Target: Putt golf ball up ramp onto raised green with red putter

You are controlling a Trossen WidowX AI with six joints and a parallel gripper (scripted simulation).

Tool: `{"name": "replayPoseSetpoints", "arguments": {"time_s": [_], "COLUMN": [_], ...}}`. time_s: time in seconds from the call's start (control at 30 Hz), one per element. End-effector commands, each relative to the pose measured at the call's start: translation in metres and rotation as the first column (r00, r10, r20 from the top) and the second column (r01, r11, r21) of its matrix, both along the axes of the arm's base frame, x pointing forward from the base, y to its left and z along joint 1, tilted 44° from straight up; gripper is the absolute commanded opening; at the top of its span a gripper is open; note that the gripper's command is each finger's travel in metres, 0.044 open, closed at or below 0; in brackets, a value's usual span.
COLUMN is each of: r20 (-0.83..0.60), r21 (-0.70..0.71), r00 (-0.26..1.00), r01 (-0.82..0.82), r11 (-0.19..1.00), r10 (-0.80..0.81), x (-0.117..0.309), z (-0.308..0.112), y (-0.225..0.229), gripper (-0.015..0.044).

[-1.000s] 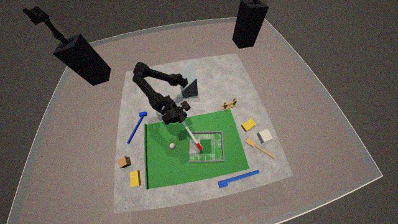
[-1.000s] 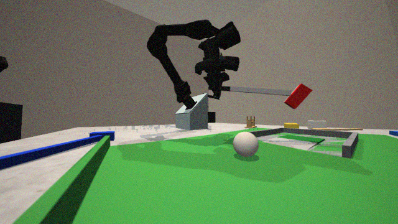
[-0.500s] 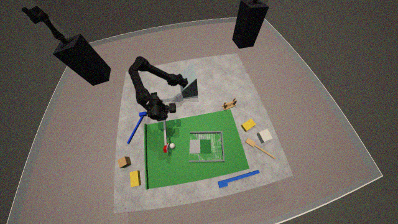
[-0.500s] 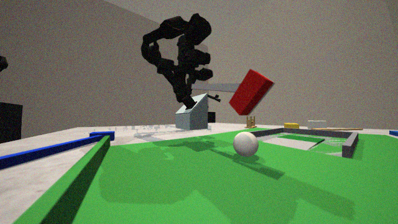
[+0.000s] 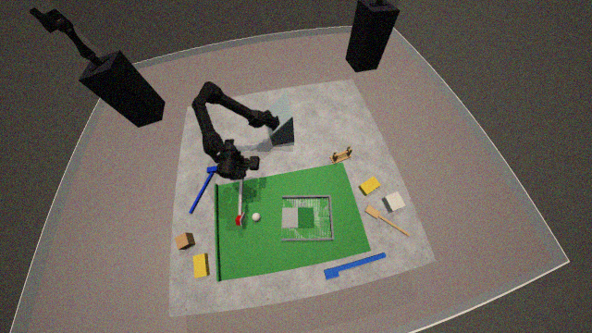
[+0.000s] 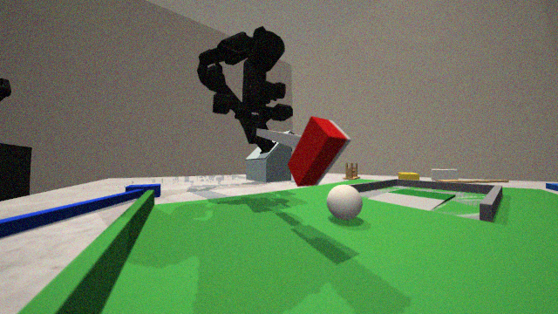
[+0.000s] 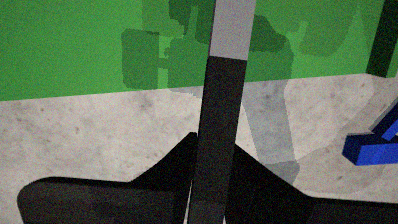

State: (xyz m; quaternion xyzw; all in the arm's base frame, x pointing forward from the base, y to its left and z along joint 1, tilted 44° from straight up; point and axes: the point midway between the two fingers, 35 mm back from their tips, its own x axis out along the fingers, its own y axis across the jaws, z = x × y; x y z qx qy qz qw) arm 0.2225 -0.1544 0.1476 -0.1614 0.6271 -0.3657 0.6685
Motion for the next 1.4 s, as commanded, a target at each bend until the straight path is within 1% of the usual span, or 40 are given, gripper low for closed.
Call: {"name": "replayPoseSetpoints", "arguments": {"time_s": [0.0,0.8,1.13,1.37], "r20": [-0.001,-0.001,-0.002,-0.001], "r21": [-0.002,-0.004,-0.006,-0.005], "r00": [1.0,1.0,1.0,1.0], "r01": [-0.006,-0.006,0.003,-0.003], "r11": [1.0,1.0,1.0,1.0], "r10": [0.006,0.006,-0.003,0.003], "x": [-0.001,-0.003,-0.004,-0.01], "z": [-0.01,-0.032,-0.029,-0.015], "y": [-0.01,-0.031,-0.031,-0.047], "gripper": [0.0,0.0,0.0,0.0]}}
